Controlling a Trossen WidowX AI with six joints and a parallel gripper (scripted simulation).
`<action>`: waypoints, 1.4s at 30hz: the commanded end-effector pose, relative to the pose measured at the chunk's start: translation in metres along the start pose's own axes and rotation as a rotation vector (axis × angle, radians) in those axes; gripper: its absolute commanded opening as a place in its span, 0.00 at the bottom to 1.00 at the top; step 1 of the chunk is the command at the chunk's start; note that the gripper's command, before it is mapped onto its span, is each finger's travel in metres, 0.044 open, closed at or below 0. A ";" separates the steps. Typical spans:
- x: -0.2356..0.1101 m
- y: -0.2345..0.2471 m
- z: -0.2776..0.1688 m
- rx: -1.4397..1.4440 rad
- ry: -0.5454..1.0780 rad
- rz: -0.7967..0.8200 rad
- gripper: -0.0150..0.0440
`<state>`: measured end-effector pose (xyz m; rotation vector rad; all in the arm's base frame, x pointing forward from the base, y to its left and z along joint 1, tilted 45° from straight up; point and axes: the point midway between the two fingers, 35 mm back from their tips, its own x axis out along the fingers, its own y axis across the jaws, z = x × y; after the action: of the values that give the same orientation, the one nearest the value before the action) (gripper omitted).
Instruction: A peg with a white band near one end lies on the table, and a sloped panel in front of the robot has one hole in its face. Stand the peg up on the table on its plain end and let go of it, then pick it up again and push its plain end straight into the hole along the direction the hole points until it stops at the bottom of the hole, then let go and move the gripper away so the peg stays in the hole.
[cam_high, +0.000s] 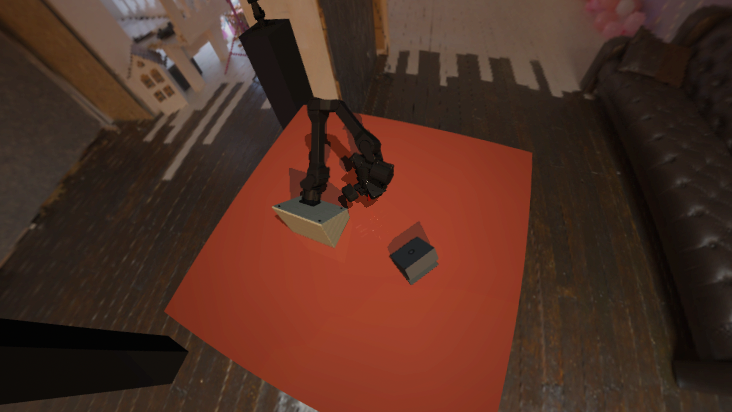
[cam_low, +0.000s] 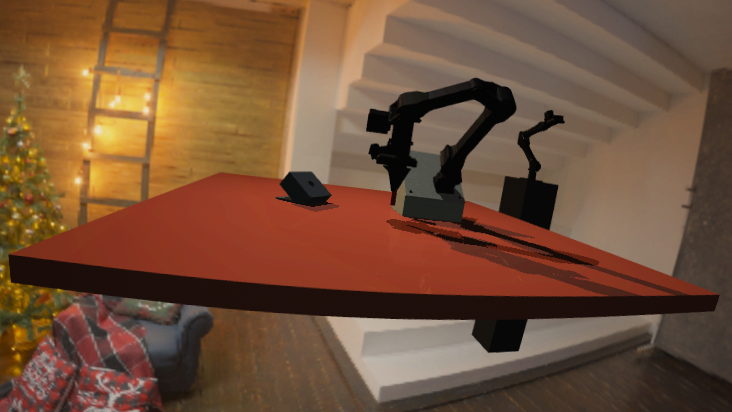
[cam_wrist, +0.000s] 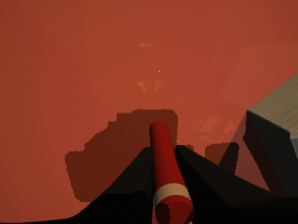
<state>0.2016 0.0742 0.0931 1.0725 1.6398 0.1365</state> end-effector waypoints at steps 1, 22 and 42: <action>-0.015 0.000 0.002 -0.005 -0.003 -0.003 0.25; -0.036 -0.003 0.026 0.058 -0.077 -0.005 0.25; -0.040 -0.006 0.069 0.170 -0.224 0.001 0.25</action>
<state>0.2484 0.0186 0.0949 1.1612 1.4872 -0.0882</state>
